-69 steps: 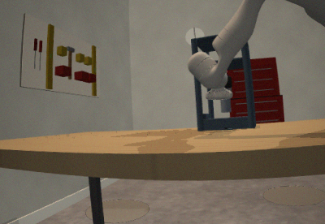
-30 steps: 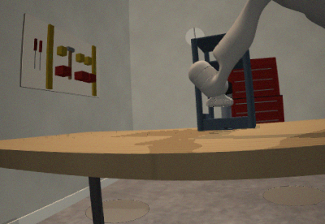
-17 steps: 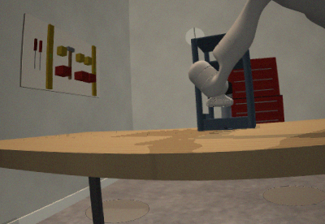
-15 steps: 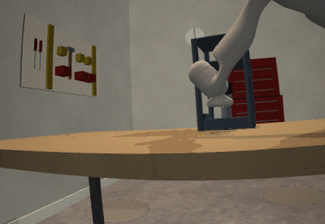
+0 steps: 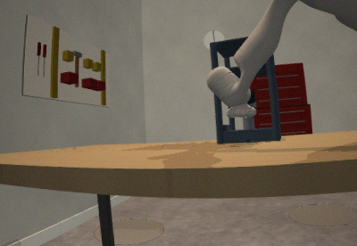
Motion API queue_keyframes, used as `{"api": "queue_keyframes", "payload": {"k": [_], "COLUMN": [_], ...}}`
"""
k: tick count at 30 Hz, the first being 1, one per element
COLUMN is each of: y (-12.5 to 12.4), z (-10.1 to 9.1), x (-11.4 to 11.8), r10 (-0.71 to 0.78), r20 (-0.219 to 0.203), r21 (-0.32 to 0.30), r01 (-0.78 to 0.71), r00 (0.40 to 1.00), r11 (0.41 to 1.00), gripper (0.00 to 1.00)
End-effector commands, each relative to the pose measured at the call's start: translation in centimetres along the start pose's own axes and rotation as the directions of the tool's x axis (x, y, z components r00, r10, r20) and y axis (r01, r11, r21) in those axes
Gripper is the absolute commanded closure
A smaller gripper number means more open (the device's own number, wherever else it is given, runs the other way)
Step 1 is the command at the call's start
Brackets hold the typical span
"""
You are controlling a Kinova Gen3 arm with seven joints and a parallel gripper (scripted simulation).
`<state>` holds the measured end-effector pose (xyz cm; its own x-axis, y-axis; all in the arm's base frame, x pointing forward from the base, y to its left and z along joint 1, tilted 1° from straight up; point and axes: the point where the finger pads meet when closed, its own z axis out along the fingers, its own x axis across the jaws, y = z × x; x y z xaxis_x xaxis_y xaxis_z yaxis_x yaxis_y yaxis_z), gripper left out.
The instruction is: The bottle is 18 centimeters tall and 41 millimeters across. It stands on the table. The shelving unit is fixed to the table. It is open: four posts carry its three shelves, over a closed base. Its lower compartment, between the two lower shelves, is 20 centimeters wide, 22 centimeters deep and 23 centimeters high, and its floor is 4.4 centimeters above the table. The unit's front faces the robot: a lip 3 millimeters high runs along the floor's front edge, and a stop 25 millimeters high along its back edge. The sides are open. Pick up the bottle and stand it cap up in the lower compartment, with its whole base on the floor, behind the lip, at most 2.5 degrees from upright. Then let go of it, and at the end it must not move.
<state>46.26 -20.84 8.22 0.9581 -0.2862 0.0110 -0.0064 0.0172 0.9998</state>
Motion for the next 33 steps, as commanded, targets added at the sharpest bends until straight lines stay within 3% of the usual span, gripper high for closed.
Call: {"api": "queue_keyframes", "payload": {"k": [1, 33], "y": [0.08, 0.08], "z": [-0.02, -0.72], "x": [0.03, 0.03], "r10": [0.001, 0.001], "r20": [0.0, 0.0], "r21": [0.0, 0.0], "r01": [-0.001, -0.001], "r00": [1.0, 1.0], "r11": [1.0, 1.0], "gripper": [0.0, 0.0]}}
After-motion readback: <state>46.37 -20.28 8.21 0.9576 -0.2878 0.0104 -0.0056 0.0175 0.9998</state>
